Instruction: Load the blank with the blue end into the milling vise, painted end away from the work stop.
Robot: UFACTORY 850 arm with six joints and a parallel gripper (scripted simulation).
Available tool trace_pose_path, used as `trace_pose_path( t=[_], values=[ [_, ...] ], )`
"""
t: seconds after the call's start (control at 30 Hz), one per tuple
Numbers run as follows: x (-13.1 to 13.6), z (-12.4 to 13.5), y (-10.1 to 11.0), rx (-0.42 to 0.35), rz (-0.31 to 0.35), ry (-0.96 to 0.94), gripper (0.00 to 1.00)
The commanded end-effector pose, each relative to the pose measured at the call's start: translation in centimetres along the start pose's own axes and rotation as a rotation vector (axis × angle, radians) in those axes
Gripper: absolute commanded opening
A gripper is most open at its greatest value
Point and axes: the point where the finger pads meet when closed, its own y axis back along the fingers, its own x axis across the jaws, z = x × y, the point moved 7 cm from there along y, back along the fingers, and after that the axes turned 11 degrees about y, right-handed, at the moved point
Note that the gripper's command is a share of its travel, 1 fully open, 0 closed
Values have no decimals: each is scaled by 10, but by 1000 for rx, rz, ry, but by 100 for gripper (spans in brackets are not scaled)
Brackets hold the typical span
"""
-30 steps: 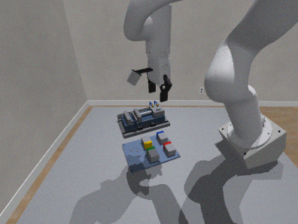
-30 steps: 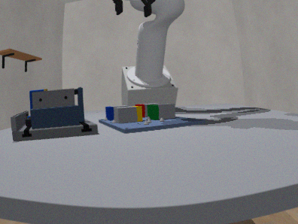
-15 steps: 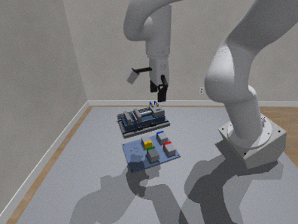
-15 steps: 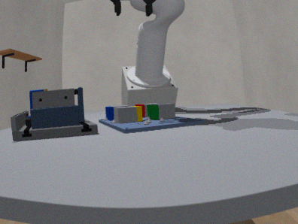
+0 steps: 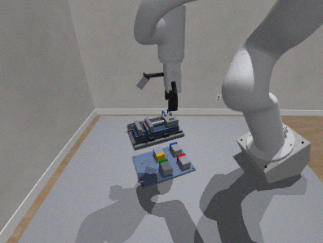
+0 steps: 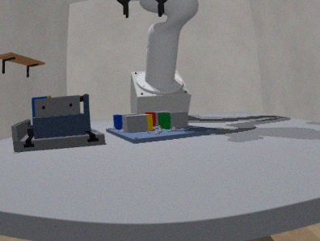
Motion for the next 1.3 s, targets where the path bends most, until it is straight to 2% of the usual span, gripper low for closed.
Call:
trace_pose_path(
  t=[0.0, 0.13, 0.37, 0.7, 0.93, 1.27],
  values=[
    [0, -1, 0, -3, 3, -98, 100],
    [0, -1, 0, -6, 5, -190, 100],
    [0, -1, 0, -6, 5, -190, 100],
    [0, -1, 0, -3, 4, -413, 100],
    [0, -1, 0, -3, 4, -413, 100],
    [0, -1, 0, -1, 3, -637, 100]
  ],
)
